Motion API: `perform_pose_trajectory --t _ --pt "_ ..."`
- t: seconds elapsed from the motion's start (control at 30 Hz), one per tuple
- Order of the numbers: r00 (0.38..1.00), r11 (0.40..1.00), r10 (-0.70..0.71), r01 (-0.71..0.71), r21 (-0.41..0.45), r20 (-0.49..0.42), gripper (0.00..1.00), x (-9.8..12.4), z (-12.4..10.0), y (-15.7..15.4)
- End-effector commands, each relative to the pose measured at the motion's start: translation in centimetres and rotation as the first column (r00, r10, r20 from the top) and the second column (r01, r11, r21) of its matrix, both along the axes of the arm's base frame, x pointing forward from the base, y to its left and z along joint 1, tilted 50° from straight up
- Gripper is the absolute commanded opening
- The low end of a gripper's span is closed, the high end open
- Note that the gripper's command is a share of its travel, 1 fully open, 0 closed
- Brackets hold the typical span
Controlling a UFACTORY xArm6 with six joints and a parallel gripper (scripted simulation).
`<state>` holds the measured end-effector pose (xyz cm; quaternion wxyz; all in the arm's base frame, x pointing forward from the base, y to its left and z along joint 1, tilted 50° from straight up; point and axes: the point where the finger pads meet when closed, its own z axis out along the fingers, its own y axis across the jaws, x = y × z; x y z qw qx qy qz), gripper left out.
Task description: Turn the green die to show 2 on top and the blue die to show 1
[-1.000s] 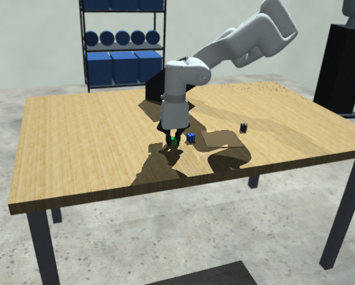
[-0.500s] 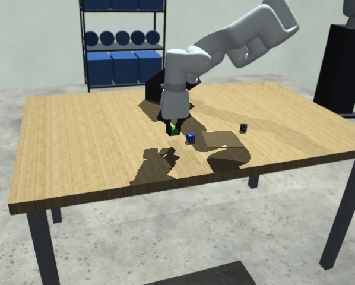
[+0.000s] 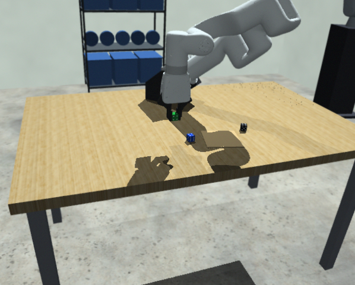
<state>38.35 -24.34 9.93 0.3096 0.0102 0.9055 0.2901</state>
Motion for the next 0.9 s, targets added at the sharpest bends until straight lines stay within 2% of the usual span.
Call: perform_pose_trajectory --t 0.0,0.13,0.2,0.27,0.33,0.37,0.47,0.53,0.6,0.63,0.67,0.7,0.87 --pt "1.0 1.0 -0.002 0.002 -0.003 0.002 0.21 0.0 0.1 -0.2" --pt "1.0 1.0 -0.002 0.002 -0.003 0.001 0.21 0.1 0.5 0.1" --pt "1.0 1.0 -0.004 0.004 -0.004 -0.004 0.21 0.5 2.2 1.5" --pt "1.0 1.0 -0.008 0.008 -0.004 -0.012 0.21 1.1 5.2 4.3" --pt "1.0 1.0 -0.008 0.008 -0.004 -0.012 0.21 1.1 5.2 4.3" --pt "1.0 1.0 -0.011 0.011 -0.002 -0.014 0.21 1.3 6.9 6.1" --pt "1.0 1.0 -0.011 0.011 -0.002 -0.014 0.21 1.3 6.9 6.1" --pt "1.0 1.0 -0.017 0.017 0.003 -0.017 0.21 1.2 10.1 10.0" --pt "1.0 1.0 -0.017 0.017 0.003 -0.017 0.21 1.2 10.1 10.0" --pt "1.0 1.0 -0.019 0.019 0.007 -0.017 0.21 1.1 11.3 11.7" --pt "1.0 1.0 -0.019 0.019 0.007 -0.017 0.21 1.1 11.3 11.7" --pt "1.0 1.0 -0.021 0.022 0.011 -0.017 0.21 0.8 12.2 13.0" --pt "1.0 1.0 -0.024 0.024 0.017 -0.015 0.21 0.4 13.4 14.9"
